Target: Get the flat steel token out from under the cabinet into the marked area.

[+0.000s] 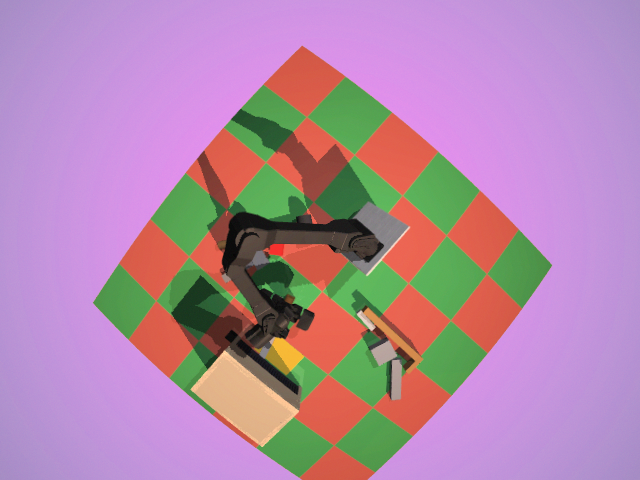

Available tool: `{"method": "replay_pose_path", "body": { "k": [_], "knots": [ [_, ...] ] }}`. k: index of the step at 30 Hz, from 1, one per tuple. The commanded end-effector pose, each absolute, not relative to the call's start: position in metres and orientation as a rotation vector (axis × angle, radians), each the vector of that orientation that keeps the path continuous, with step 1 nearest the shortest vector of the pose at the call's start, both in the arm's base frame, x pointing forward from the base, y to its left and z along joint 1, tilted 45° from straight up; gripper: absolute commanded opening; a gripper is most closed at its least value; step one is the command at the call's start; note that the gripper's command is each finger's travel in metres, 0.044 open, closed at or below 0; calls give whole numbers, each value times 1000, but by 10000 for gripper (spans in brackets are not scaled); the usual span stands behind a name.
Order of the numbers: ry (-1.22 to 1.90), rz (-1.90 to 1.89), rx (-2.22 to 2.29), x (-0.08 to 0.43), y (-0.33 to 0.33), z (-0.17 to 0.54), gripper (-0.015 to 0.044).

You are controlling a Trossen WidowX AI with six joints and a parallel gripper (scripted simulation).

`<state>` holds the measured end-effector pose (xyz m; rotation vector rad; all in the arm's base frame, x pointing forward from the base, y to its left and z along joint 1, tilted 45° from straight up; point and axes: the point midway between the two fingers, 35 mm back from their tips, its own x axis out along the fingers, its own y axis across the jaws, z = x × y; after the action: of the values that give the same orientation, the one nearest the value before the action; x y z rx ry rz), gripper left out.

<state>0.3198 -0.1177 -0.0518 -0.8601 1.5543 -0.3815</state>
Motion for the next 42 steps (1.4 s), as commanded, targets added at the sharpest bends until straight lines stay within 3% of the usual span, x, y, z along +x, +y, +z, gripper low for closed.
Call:
{"method": "replay_pose_path", "body": {
  "k": [1,42],
  "knots": [
    [1539,-388,-850,330,-117,-52,0],
    [1537,-388,-849,370,-107,-59,0]
  ]
}}
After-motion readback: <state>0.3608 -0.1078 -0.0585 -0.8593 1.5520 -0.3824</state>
